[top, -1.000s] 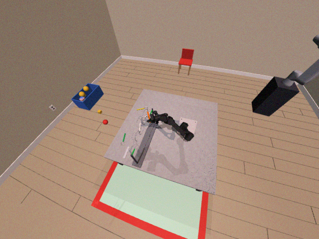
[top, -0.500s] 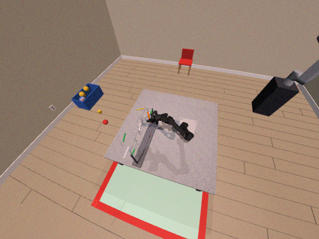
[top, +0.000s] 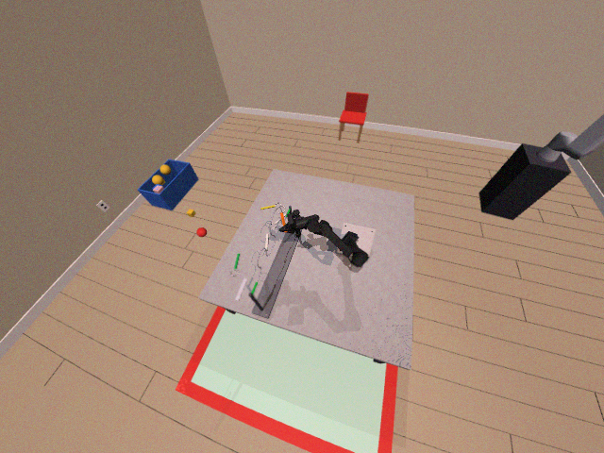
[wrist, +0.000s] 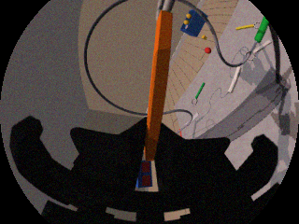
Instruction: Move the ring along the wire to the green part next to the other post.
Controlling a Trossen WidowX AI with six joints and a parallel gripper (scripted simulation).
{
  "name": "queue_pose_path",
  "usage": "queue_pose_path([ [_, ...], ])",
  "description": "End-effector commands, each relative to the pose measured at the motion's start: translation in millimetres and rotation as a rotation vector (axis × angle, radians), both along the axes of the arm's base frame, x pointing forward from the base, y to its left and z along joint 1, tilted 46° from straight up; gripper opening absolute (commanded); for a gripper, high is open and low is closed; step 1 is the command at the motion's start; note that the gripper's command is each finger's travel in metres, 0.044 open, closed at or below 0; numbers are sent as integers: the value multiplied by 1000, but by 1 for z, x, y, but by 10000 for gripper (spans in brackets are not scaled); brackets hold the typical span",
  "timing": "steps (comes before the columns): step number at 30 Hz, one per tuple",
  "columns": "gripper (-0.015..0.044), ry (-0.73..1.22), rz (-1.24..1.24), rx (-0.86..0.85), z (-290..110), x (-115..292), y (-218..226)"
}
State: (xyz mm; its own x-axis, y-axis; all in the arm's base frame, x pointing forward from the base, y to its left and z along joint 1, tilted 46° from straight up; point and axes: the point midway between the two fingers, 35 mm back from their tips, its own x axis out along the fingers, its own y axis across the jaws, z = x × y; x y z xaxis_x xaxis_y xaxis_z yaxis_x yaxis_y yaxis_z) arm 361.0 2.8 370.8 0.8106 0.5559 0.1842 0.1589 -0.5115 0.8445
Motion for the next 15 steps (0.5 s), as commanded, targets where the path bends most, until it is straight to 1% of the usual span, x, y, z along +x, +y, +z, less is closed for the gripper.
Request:
queue_pose_path([
  [1, -150, 16, -3, 41, -4, 1, -1],
  [15, -150, 29, -2, 150, -2, 1, -3],
])
